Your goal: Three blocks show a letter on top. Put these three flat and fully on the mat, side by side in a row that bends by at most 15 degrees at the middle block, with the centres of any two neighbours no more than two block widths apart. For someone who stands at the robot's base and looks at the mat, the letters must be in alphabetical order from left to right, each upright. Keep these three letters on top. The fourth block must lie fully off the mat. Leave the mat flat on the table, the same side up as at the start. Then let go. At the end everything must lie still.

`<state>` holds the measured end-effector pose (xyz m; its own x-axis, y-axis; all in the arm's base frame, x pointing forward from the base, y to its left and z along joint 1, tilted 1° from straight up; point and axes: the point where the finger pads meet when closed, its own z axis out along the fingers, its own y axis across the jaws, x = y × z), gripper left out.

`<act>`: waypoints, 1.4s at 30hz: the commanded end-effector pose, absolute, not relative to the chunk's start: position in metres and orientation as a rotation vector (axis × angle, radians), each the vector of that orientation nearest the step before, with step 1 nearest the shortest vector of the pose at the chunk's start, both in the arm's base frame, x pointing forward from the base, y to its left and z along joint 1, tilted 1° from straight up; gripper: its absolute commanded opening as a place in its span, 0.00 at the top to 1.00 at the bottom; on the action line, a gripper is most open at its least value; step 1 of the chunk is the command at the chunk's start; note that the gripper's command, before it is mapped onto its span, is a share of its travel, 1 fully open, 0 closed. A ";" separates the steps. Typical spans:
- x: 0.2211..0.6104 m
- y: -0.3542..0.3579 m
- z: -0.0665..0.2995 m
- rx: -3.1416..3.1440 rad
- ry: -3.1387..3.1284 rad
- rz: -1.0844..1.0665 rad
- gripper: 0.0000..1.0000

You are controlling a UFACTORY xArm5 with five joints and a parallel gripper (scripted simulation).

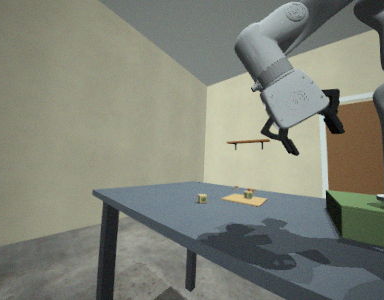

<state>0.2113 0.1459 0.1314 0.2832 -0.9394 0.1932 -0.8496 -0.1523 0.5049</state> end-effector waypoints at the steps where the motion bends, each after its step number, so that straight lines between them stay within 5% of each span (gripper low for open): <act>1: 0.212 0.146 0.132 2.036 -1.600 -0.224 0.00; 26: 0.215 0.146 0.133 2.061 -1.586 -0.235 0.00; 42: 0.256 0.135 0.148 2.354 -1.392 -0.333 0.00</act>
<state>0.2383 0.1394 0.1411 0.4037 -0.9128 0.0614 -0.8159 -0.3288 0.4755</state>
